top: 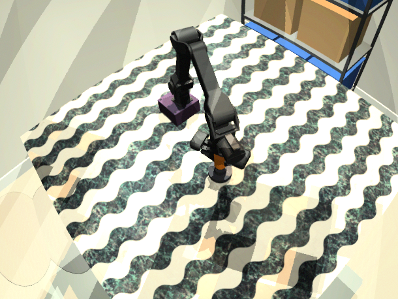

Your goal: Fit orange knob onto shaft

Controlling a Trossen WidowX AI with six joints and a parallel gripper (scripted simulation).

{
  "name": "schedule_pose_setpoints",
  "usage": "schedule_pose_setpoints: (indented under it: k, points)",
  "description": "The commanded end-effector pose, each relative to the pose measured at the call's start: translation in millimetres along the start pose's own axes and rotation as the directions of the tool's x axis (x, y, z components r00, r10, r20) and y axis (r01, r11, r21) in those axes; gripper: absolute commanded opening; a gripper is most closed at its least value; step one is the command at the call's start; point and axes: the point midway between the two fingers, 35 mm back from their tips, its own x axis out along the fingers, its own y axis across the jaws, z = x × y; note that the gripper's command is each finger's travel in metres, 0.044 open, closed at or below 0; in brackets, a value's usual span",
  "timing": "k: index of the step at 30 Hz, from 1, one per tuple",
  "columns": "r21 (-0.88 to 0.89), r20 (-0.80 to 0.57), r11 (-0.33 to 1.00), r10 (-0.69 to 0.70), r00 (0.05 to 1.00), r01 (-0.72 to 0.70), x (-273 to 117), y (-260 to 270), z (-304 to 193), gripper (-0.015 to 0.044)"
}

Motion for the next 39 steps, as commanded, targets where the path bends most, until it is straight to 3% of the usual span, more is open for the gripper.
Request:
schedule_pose_setpoints:
  k: [1, 11, 18, 39]
  points:
    - [-0.006, -0.004, 1.000, -0.002, 1.000, 0.002, 0.2, -1.1, -1.0, 0.0000]
    - [-0.015, -0.004, 1.000, -0.002, 1.000, 0.002, -4.7, -0.1, -0.2, 0.0000]
    - [-0.214, -0.003, 0.977, -0.002, 1.000, 0.001, -5.9, 3.3, 2.2, 0.0000]
    - [-0.214, -0.004, 0.977, -0.002, 1.000, 0.001, -2.0, 0.6, -0.1, 0.0000]
